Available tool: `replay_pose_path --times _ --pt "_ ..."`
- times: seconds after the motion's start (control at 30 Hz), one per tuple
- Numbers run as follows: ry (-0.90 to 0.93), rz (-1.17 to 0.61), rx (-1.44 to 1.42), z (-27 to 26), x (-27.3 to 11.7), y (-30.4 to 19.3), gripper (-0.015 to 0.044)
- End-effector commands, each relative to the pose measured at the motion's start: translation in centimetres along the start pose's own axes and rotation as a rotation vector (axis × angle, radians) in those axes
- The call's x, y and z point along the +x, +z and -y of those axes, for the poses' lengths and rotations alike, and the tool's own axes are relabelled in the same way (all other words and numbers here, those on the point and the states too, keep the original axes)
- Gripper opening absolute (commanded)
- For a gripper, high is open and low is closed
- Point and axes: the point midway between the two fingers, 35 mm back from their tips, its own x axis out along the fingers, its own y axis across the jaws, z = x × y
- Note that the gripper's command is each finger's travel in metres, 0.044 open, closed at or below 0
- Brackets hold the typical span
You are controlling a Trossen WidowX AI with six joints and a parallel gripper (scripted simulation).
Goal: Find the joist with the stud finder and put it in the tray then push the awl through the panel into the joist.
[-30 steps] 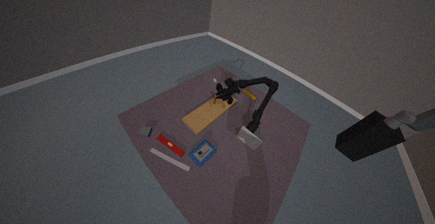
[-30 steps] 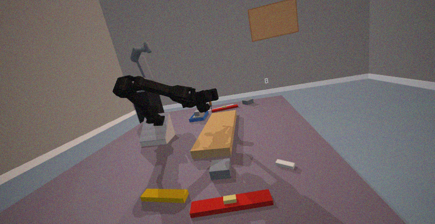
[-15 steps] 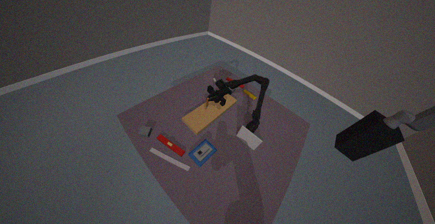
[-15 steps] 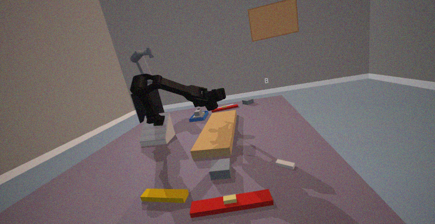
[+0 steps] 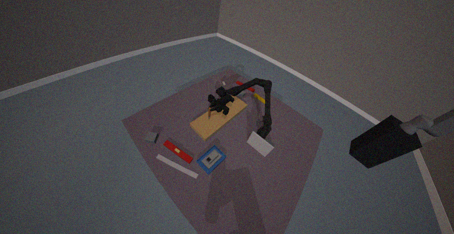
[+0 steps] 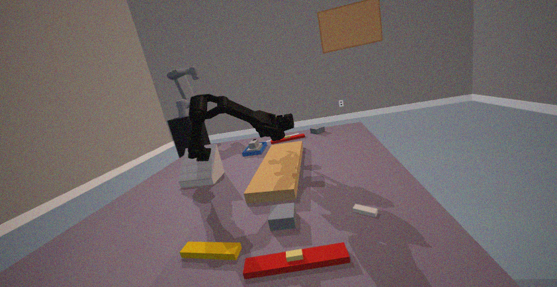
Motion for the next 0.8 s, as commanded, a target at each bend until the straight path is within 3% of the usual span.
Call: replay_pose_path --times 0.0,0.77 --pt "-0.008 -0.014 -0.003 -0.2 0.6 -0.2 0.0000" --pt "-0.008 -0.012 -0.003 -0.3 0.5 1.7 0.0000"
